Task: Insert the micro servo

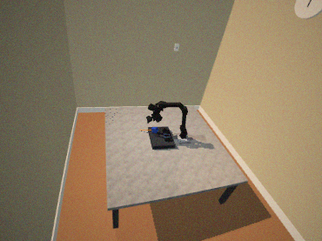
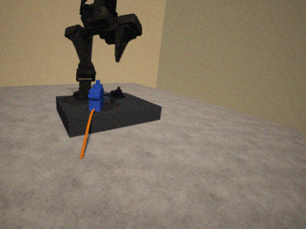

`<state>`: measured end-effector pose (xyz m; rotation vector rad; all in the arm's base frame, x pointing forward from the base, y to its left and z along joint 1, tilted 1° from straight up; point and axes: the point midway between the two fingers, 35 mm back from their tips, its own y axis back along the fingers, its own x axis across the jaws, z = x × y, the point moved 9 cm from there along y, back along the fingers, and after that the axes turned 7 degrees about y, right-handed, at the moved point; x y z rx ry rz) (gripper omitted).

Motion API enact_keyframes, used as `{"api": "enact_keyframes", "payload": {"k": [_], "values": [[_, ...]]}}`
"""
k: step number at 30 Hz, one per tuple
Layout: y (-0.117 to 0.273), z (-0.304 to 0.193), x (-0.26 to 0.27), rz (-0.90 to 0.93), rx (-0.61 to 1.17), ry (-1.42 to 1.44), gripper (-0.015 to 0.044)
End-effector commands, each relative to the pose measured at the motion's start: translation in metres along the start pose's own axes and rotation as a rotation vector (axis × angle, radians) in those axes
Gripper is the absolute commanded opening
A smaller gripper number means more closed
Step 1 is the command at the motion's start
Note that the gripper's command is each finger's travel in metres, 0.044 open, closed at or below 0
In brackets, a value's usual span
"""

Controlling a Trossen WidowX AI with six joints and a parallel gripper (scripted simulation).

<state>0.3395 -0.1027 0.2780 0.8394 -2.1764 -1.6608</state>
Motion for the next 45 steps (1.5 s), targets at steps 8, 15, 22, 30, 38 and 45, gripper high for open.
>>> {"api": "enact_keyframes", "payload": {"k": [8,15,22,30,38,45], "values": [[-0.02,0.009,0.012,0.065,-0.228,0.298,0.044],[-0.024,0.012,0.015,0.071,-0.302,0.384,0.044],[-0.033,0.014,0.016,0.071,-0.302,0.384,0.044],[-0.05,0.019,0.018,0.071,-0.302,0.384,0.044],[-0.06,0.022,0.019,0.071,-0.302,0.384,0.044],[-0.068,0.025,0.02,0.071,-0.302,0.384,0.044]]}}
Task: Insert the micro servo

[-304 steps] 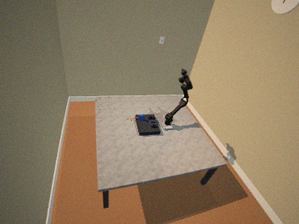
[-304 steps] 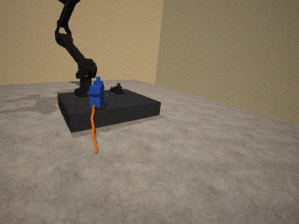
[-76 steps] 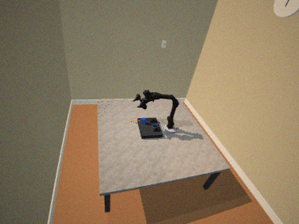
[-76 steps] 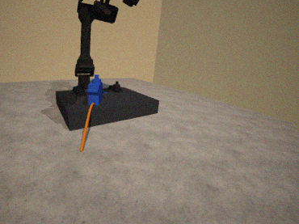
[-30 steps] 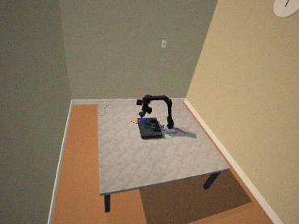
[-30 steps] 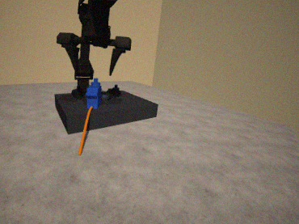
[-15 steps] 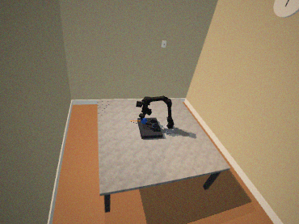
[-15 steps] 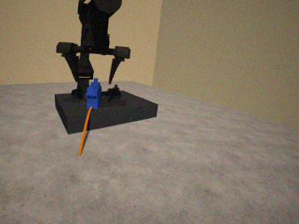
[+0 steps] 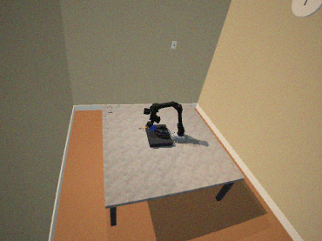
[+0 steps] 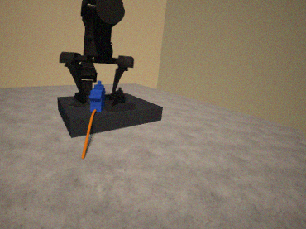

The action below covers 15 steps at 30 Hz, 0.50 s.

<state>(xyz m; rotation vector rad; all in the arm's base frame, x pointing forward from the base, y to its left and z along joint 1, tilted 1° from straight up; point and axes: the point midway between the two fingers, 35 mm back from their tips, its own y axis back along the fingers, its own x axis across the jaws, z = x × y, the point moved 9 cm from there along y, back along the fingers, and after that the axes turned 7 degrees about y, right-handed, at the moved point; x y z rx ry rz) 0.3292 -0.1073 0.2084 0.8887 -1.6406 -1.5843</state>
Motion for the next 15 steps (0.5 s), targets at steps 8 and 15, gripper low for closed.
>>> {"api": "enact_keyframes", "payload": {"k": [8,15], "values": [[-0.0047,0.0003,-0.0002,-0.004,-0.003,0.005,0.023],[-0.0047,0.0003,-0.0002,-0.004,-0.003,0.005,0.0105]]}}
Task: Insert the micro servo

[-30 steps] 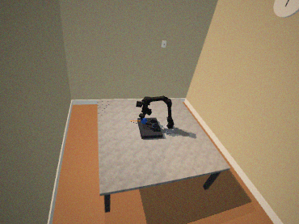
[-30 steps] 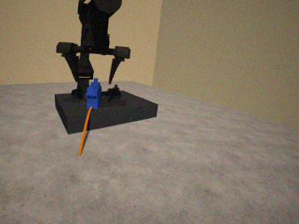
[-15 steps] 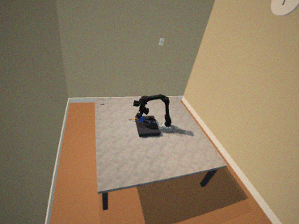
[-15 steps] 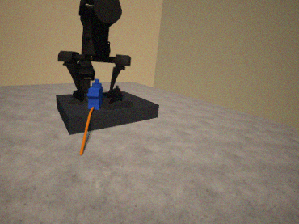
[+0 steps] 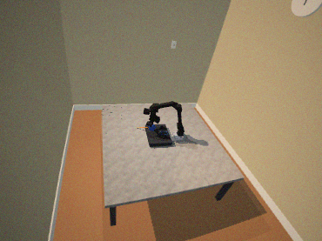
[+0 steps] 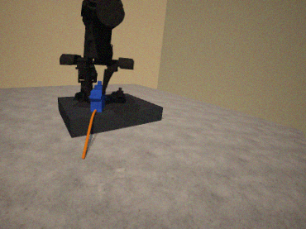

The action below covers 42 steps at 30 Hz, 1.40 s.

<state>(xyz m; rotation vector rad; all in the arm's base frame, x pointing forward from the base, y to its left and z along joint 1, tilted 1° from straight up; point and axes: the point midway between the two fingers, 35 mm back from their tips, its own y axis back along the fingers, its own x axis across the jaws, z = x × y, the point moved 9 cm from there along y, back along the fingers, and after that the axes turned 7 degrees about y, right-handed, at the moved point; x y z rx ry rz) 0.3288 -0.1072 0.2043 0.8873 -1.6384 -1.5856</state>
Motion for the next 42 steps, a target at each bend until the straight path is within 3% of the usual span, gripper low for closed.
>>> {"api": "enact_keyframes", "payload": {"k": [1,3,7,14,42], "values": [[-0.001,0.0,0.0,-0.004,-0.001,0.005,0.0098],[-0.001,0.0,0.0,-0.004,-0.001,0.005,0.0085],[0.006,0.0,0.0,-0.004,-0.001,0.004,0.0],[0.029,0.006,0.002,-0.004,-0.001,0.005,0.0],[0.029,0.023,0.008,-0.003,-0.003,0.005,0.0]]}}
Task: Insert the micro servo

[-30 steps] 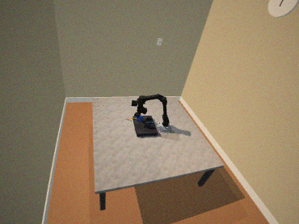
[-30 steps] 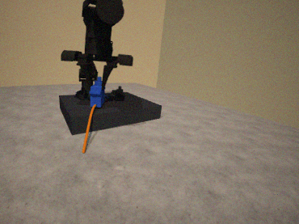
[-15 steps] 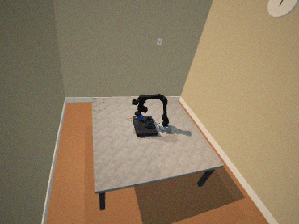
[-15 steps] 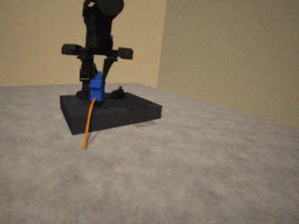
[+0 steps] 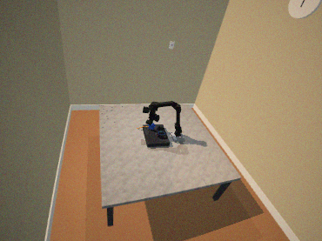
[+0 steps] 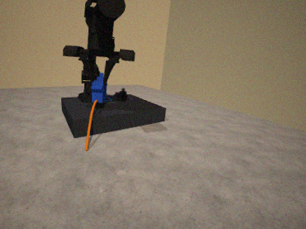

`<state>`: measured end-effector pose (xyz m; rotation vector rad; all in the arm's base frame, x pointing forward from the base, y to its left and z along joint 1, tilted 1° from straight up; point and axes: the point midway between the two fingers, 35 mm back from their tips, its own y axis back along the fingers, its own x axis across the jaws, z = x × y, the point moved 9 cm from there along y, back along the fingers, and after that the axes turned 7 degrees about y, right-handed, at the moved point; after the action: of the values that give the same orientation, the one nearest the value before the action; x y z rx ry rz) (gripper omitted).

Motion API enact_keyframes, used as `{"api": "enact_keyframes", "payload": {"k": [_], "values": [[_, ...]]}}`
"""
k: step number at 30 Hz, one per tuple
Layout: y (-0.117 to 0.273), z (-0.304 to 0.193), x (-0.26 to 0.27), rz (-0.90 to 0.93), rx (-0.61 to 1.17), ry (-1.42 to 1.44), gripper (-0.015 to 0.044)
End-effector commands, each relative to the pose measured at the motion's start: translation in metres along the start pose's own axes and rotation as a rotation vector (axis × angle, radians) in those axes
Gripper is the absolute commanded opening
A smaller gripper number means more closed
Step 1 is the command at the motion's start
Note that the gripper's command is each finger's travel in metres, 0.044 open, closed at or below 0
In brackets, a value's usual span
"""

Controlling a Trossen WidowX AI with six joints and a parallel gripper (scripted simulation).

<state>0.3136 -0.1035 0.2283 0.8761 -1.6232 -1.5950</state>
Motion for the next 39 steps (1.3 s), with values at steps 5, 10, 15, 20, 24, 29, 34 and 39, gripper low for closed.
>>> {"api": "enact_keyframes", "payload": {"k": [5,10,15,20,24,29,34,39], "values": [[0.004,0.027,0.006,-0.006,0.013,0.004,0.0],[0.004,0.034,0.006,-0.006,0.012,0.004,0.0],[0.004,0.042,-0.011,-0.007,0.012,0.004,0.0],[0.004,0.053,-0.034,-0.009,0.011,0.004,0.0],[0.004,0.058,-0.046,-0.01,0.01,0.004,0.0],[0.004,0.058,-0.046,-0.01,0.01,-0.03,0.0],[0.004,0.058,-0.046,-0.011,0.01,-0.184,0.0],[0.005,0.058,-0.046,-0.016,0.013,-0.356,0.0]]}}
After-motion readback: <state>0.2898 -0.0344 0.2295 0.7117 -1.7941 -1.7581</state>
